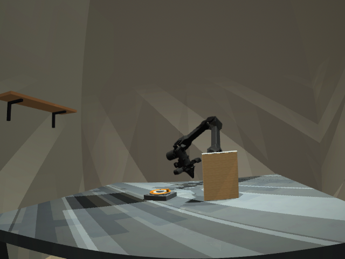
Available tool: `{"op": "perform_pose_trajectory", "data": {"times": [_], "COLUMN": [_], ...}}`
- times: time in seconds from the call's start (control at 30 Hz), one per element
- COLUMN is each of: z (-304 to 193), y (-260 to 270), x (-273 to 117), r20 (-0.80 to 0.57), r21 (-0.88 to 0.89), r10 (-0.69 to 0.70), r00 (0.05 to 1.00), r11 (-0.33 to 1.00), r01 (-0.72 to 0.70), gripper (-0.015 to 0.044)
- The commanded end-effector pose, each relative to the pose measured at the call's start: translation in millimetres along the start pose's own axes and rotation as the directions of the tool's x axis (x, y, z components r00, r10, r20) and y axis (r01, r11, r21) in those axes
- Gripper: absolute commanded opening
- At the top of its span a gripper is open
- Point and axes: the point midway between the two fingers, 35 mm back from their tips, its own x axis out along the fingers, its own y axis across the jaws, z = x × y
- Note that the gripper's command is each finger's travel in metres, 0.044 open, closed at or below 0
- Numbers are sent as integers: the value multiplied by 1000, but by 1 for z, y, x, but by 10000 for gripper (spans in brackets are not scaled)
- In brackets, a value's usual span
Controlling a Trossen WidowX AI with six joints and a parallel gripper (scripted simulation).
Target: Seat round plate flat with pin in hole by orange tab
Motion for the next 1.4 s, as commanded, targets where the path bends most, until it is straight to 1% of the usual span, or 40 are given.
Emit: {"op": "perform_pose_trajectory", "data": {"times": [0.0,0.07,0.1,0.17,0.33,0.43,0.6,0.67,0.77,0.93,1.23,1.37], "z": [-11,-22,-24,-35,-98,-118,-197,-206,-234,-236,-232,-231], "y": [55,88,91,115,191,206,245,247,253,255,270,271], "x": [-20,-33,-34,-42,-76,-85,-107,-109,-113,-110,-71,-68], "r20": [35,51,51,56,65,66,76,77,85,85,87,87], "r21": [-135,-218,-225,-284,-504,-558,-732,-748,-797,-800,-800,-800], "r10": [91,142,146,178,282,303,361,365,378,379,378,377], "r00": [995,989,988,982,957,951,930,928,922,922,922,922], "r11": [987,968,965,946,837,801,653,636,581,577,578,578], "r01": [-86,-127,-131,-156,-213,-217,-194,-188,-165,-163,-162,-161], "gripper": [0,0,0,0,0,0,0,0,0,0,0,0]}}
